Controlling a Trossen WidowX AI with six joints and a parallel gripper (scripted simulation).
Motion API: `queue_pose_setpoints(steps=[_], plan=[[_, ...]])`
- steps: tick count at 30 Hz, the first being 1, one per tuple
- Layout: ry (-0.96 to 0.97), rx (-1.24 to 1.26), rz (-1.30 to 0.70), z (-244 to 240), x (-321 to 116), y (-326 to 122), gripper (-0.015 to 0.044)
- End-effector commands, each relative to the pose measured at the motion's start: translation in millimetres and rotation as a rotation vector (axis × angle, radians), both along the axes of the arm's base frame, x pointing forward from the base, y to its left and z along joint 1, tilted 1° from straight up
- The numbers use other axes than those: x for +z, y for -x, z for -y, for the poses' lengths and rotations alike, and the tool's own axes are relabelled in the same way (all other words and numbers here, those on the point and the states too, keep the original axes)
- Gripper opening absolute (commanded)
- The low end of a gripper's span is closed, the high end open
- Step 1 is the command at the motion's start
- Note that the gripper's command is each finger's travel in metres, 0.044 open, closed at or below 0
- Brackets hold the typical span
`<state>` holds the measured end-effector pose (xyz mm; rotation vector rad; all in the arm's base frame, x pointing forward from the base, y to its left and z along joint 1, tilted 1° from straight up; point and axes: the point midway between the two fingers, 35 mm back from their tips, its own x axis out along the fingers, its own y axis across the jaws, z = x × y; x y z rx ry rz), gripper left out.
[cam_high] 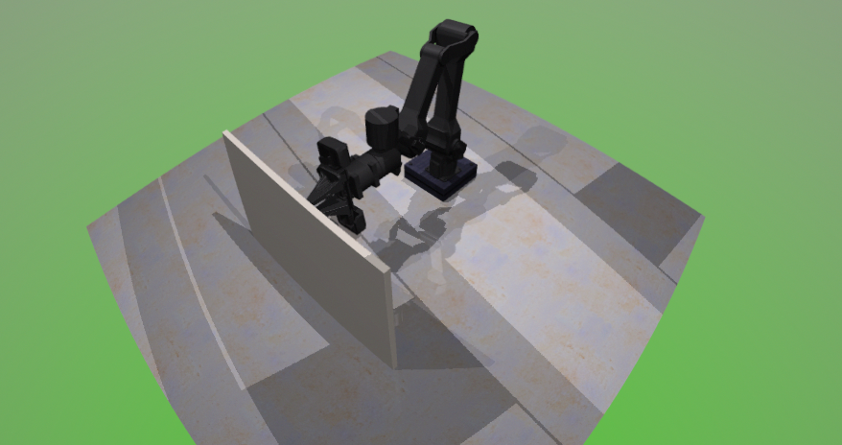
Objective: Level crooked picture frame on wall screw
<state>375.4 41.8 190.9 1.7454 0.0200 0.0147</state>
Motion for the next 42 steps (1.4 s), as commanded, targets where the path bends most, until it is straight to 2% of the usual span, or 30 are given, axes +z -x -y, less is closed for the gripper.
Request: queue_pose_setpoints(steps=[1,42], plan=[[-0.004,-0.002,0.014,0,3,-1,0.0],[0.014,0.001,0.003,-2,-7,-1,0.0]])
